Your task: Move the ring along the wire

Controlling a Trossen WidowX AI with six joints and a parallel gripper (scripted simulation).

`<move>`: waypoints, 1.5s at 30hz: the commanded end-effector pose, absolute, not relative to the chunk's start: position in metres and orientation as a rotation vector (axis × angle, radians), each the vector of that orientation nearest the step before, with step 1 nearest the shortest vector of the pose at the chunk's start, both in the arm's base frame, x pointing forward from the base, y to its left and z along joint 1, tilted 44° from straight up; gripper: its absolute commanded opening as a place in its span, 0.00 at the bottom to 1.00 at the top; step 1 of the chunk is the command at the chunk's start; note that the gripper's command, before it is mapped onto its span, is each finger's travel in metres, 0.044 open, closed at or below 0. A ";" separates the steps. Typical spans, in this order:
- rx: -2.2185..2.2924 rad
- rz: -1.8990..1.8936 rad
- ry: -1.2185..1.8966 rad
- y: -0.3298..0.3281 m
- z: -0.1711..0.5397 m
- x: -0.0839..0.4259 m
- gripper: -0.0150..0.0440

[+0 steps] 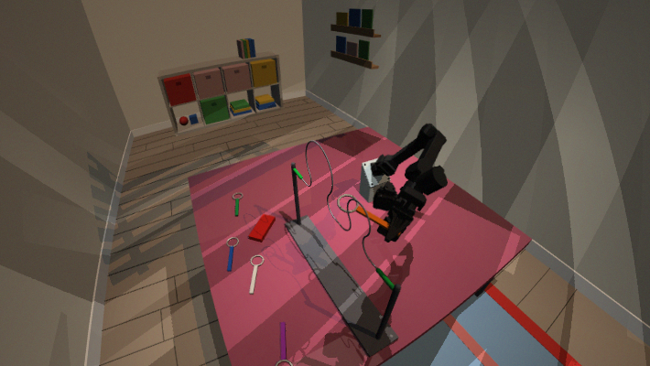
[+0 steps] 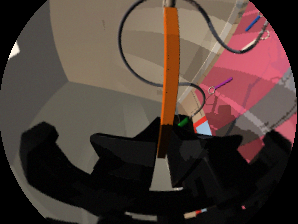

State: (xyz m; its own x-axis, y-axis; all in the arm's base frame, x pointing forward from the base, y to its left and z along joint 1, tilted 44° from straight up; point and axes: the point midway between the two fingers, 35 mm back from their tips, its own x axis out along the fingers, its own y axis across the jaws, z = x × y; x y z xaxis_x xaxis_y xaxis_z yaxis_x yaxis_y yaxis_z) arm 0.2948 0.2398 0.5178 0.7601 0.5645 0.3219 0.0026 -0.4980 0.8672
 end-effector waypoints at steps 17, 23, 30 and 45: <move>2.422 0.808 0.362 0.222 0.539 0.296 0.00; 2.537 0.826 0.340 0.216 0.543 0.297 0.00; 2.658 0.844 0.316 0.212 0.546 0.298 0.00; 2.701 0.852 0.305 0.221 0.544 0.296 0.00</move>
State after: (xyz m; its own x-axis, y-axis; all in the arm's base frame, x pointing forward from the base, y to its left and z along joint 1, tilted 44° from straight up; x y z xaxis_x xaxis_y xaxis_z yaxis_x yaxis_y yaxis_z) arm 0.2957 0.2164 0.5462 0.8017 0.2831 0.5265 0.1170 -0.9381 0.3261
